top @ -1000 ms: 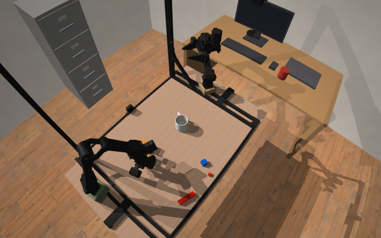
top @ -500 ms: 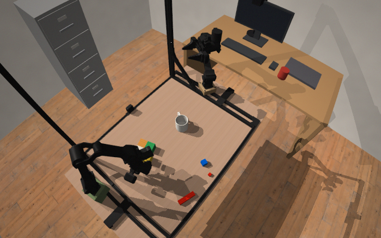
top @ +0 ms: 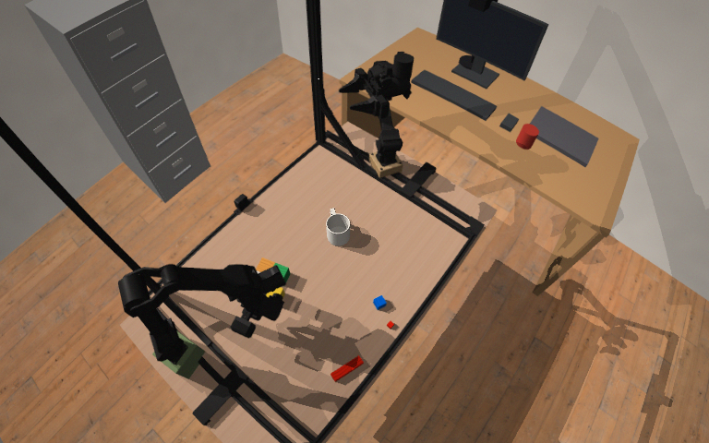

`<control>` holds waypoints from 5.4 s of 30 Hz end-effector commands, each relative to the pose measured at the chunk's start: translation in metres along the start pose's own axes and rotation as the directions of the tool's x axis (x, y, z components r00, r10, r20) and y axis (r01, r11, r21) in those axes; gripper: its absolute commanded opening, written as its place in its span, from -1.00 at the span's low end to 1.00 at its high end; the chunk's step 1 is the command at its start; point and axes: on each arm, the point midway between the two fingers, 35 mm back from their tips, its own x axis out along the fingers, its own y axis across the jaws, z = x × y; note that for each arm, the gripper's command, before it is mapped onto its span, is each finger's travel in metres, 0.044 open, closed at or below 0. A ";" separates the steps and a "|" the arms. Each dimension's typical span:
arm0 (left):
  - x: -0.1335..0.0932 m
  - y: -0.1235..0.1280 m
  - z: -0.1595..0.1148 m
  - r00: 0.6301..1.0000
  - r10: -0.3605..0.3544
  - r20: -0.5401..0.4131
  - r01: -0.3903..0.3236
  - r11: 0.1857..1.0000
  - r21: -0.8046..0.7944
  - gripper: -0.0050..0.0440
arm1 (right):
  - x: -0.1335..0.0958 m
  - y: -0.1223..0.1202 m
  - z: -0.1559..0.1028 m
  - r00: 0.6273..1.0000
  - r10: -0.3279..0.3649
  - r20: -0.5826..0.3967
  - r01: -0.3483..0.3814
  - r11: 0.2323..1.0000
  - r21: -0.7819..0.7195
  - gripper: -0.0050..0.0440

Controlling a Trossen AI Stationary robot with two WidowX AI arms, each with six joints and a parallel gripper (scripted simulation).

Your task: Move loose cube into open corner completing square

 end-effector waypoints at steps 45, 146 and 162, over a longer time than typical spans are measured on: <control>0.000 -0.001 0.000 1.000 -0.004 0.000 0.004 1.000 0.003 0.84 | 0.044 0.013 -0.003 1.000 -0.007 -0.006 0.007 1.000 -0.001 -0.80; 0.000 -0.001 0.000 1.000 -0.004 0.000 0.004 1.000 0.003 0.84 | 0.044 0.047 -0.002 1.000 -0.007 -0.006 0.007 1.000 -0.002 -0.80; 0.000 -0.001 0.000 1.000 -0.004 0.000 0.004 1.000 0.003 0.84 | 0.028 0.011 -0.003 1.000 -0.012 -0.009 0.011 1.000 -0.002 -0.80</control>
